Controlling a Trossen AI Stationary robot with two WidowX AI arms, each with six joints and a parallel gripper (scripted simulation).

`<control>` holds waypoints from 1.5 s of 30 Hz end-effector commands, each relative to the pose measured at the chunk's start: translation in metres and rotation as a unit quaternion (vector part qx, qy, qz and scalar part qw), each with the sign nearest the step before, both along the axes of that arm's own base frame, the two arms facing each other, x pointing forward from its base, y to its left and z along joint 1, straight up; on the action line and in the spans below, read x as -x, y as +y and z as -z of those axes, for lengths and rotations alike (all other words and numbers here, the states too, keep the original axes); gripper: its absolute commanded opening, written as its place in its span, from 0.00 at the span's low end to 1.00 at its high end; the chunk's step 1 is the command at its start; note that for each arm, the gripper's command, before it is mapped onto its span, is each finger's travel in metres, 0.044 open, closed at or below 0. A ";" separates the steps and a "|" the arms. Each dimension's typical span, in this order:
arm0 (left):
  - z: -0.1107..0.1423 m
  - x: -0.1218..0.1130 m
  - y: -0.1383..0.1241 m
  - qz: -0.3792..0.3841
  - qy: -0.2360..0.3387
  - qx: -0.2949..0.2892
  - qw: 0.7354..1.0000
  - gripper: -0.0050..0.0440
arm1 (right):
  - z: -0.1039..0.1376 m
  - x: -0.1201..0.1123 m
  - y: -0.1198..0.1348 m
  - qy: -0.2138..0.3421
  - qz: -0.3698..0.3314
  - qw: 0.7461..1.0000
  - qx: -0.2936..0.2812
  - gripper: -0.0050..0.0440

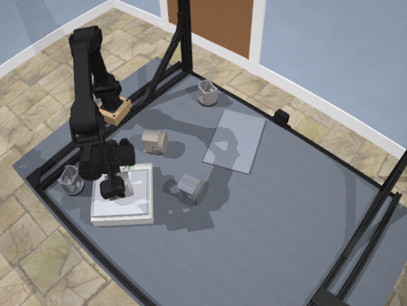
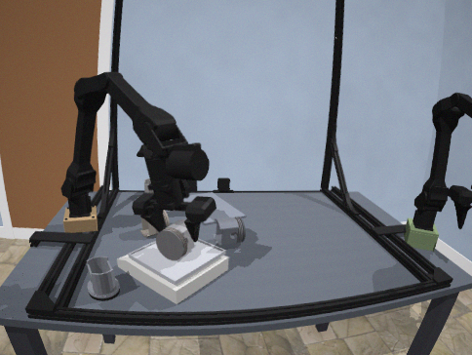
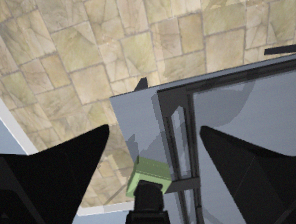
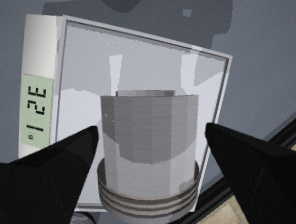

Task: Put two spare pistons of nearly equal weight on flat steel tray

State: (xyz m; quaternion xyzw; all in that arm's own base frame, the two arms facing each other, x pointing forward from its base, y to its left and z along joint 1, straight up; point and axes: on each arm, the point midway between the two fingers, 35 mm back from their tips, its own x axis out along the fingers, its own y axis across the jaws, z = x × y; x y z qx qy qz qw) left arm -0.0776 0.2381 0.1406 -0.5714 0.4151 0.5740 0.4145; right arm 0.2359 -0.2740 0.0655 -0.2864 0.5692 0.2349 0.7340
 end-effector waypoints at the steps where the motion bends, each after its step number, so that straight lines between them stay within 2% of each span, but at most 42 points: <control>1: 0.000 -0.001 0.000 0.002 -0.002 0.001 1.000 1.00 | 0.011 0.001 0.003 0.008 0.003 1.000 -0.010 0.87; 3: 0.000 -0.001 0.000 0.002 -0.002 0.001 1.000 1.00 | 0.012 0.002 0.003 0.009 0.004 1.000 -0.011 0.87; 4: 0.000 -0.001 0.000 0.002 -0.002 0.001 1.000 1.00 | 0.012 0.002 0.003 0.009 0.004 1.000 -0.011 0.43; 32: 0.000 -0.001 0.000 0.002 -0.002 0.001 1.000 1.00 | 0.012 0.002 0.003 0.009 0.004 1.000 -0.011 0.43; 45: 0.000 -0.001 0.000 0.002 -0.002 0.001 1.000 1.00 | -0.010 0.002 0.003 0.009 0.004 1.000 -0.011 0.43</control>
